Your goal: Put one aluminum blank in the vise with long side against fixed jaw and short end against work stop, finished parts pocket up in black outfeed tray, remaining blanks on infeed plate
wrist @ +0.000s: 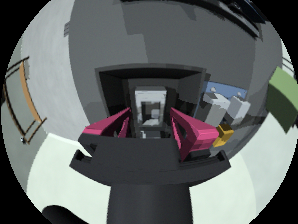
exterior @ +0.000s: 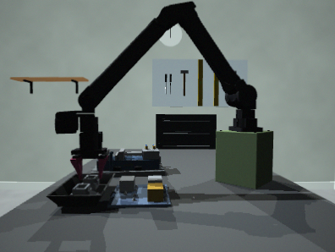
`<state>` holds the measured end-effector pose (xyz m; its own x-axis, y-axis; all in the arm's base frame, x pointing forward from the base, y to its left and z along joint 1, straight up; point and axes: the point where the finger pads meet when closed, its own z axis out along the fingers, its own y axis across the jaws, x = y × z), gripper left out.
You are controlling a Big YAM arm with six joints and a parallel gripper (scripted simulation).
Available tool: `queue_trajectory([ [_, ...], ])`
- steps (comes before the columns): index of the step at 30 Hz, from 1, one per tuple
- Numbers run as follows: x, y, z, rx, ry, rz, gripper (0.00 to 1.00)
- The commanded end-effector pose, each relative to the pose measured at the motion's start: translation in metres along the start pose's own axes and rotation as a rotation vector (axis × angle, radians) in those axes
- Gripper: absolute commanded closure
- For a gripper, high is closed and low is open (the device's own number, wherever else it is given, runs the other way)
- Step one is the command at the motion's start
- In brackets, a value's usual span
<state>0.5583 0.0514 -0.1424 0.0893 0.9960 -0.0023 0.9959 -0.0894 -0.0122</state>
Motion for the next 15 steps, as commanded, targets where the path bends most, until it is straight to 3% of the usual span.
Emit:
queue_trajectory([
  [1, 0.009, 0.015, -0.024, -0.045, 0.011, -0.014, 0.36],
  [8, 0.009, 0.012, -0.033, -0.039, 0.01, -0.014, 0.36],
  [15, 0.008, 0.012, -0.062, -0.04, 0.01, -0.014, 0.36],
])
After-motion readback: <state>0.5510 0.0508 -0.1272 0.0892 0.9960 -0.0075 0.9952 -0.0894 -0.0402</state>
